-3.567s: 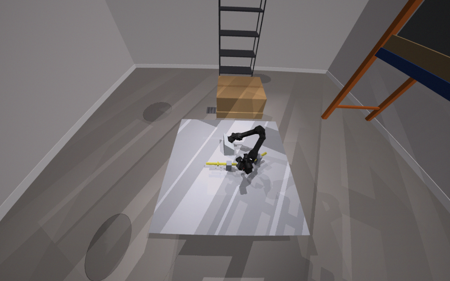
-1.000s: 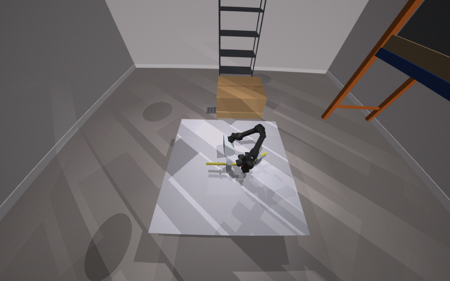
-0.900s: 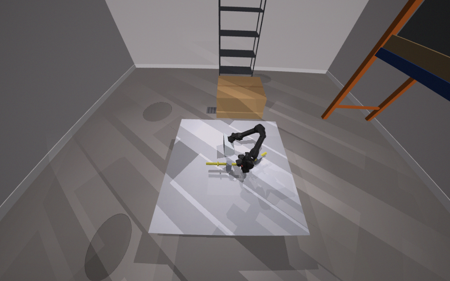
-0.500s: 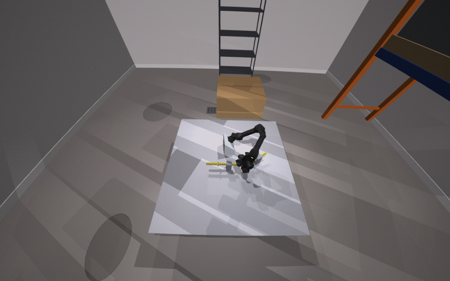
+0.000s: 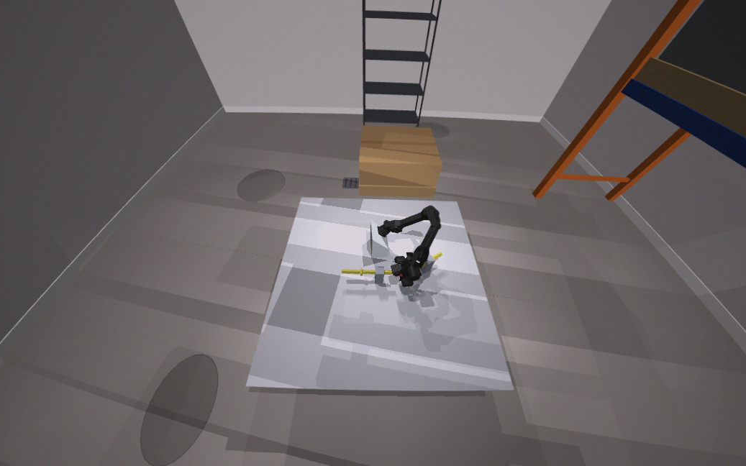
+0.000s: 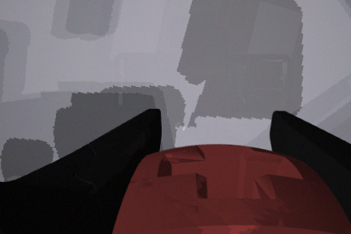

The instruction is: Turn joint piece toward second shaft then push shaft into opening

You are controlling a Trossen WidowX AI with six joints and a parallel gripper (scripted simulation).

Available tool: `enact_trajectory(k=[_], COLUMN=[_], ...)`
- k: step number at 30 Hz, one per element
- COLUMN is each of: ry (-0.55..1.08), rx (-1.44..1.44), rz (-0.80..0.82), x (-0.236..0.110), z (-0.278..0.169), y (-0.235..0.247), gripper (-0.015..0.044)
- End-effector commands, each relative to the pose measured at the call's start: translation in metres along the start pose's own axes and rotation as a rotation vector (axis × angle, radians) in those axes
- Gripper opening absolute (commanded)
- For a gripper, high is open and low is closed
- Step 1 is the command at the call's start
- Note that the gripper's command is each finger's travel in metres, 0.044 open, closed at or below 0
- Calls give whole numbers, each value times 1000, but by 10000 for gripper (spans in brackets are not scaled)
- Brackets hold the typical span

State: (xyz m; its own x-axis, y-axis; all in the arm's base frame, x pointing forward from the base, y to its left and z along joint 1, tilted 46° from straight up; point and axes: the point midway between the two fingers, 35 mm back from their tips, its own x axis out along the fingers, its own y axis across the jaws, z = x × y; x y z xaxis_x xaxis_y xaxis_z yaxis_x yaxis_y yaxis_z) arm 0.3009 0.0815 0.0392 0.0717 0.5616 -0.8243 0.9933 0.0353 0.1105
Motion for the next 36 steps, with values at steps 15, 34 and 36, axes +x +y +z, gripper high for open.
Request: enact_trajectory(k=[15, 34, 36], ry=[-2, 0, 0], rx=[6, 1, 1], rz=[-1, 0, 0], x=[0, 0, 0], z=[0, 0, 0], y=[0, 0, 0], gripper=[0, 147, 173])
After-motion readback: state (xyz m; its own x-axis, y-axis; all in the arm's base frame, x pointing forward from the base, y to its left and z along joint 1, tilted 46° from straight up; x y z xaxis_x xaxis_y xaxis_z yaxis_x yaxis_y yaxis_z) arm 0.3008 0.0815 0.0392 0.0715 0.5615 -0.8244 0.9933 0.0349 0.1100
